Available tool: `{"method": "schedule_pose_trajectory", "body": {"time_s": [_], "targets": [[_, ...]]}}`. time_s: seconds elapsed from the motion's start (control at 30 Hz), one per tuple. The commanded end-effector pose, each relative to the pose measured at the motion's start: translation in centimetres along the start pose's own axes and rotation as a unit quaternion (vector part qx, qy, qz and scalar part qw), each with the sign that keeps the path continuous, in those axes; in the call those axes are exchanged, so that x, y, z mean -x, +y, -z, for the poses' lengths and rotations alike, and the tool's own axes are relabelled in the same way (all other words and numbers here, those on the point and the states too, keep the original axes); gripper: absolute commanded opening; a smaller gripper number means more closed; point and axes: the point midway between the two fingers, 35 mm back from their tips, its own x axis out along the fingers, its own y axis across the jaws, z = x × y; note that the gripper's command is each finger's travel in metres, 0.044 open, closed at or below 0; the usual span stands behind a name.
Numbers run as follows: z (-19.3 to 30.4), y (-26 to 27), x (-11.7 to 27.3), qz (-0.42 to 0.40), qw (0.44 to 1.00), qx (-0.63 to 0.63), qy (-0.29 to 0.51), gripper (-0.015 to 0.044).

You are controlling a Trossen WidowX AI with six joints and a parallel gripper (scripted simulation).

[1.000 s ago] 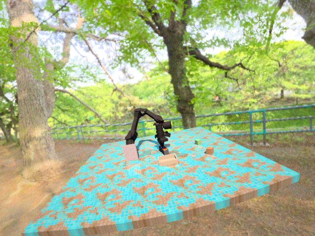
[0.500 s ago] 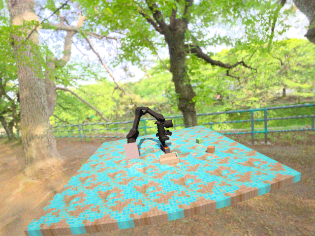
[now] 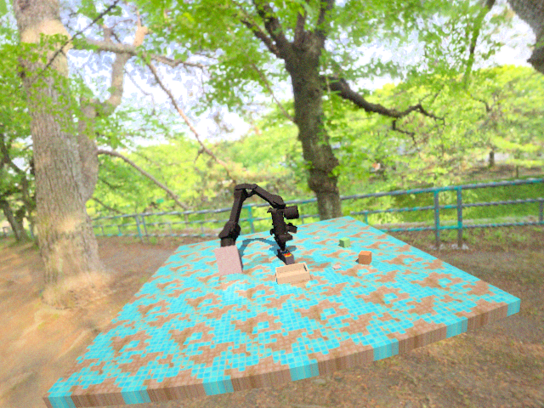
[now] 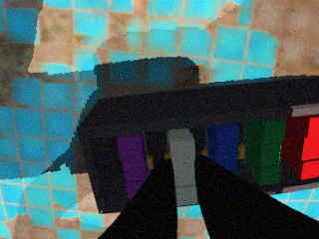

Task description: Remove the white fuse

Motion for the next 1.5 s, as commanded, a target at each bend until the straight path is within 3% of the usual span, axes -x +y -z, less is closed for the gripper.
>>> {"method": "schedule_pose_trajectory", "body": {"time_s": [0.0, 1.47], "targets": [[-0.1, 0.0, 0.3, 0.002, 1.000, 0.002, 0.000, 0.0000], [-0.1, 0.0, 2.5, 0.001, 1.000, 0.001, 0.000, 0.0000]]}}
